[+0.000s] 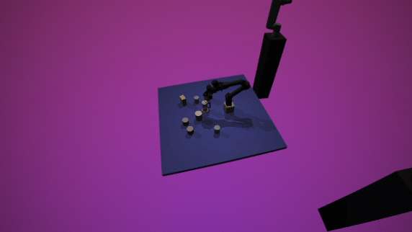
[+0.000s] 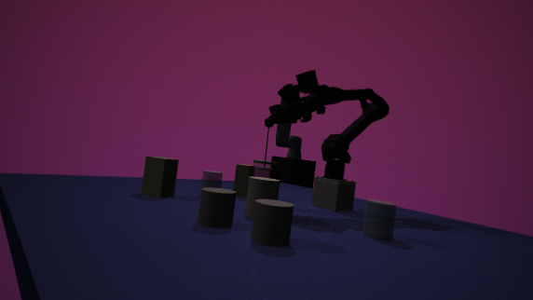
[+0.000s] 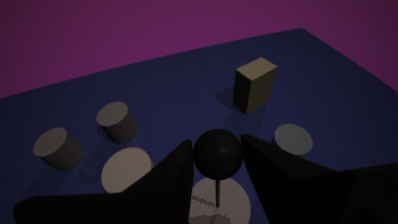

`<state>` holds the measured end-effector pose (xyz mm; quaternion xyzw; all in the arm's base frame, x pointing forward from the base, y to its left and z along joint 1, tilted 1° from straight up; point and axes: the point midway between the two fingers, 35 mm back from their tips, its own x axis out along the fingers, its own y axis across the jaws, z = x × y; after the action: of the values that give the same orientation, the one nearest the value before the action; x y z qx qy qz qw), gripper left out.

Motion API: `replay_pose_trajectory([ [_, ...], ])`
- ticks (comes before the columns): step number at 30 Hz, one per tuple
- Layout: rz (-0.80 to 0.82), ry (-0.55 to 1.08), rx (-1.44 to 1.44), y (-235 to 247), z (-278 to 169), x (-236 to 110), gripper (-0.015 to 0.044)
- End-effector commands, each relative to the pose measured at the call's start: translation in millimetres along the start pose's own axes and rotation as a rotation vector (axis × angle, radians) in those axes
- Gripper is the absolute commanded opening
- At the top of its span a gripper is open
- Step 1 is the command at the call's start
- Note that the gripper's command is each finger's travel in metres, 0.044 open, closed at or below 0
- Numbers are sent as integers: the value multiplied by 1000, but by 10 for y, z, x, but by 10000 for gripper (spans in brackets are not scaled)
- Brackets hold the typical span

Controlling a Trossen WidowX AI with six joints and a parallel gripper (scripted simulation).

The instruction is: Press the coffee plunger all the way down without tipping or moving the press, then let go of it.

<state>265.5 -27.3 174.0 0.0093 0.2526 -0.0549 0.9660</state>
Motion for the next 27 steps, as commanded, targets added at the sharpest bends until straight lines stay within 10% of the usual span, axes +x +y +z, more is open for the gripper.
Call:
replay_pose_trajectory([
  [1, 1, 11, -2, 2, -78, 59, 115],
  [27, 1, 10, -2, 1, -400, 349, 115],
])
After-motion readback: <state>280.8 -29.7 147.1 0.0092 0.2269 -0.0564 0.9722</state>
